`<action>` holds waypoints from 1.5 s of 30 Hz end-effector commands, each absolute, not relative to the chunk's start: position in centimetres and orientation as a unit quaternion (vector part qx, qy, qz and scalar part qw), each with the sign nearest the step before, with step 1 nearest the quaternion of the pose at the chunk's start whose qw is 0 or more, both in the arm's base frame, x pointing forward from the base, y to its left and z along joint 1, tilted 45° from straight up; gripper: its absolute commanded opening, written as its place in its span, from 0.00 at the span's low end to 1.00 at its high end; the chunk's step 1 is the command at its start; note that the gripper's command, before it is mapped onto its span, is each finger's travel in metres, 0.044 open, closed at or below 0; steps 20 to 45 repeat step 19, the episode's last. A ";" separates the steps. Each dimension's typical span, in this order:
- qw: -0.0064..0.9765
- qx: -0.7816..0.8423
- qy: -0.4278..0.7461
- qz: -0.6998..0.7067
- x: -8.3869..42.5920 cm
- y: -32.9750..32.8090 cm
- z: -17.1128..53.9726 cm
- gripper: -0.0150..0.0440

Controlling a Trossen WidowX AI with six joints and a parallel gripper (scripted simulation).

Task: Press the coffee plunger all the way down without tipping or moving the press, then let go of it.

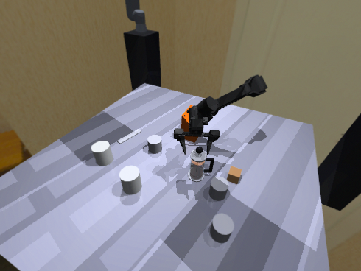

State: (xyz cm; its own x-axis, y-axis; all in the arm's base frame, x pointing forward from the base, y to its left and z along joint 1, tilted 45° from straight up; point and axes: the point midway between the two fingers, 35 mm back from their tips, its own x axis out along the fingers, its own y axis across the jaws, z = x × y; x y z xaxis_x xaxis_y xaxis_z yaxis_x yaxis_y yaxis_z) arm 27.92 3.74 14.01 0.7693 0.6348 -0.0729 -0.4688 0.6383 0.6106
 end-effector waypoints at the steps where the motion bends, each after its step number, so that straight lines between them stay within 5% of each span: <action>1: 0.898 0.279 0.136 0.312 28.3 3.5 14.7 1.00; 14: 0.889 0.301 0.156 0.308 25.2 -1.6 19.2 1.00; 45: 0.888 0.303 0.155 0.309 25.1 -1.6 19.4 1.00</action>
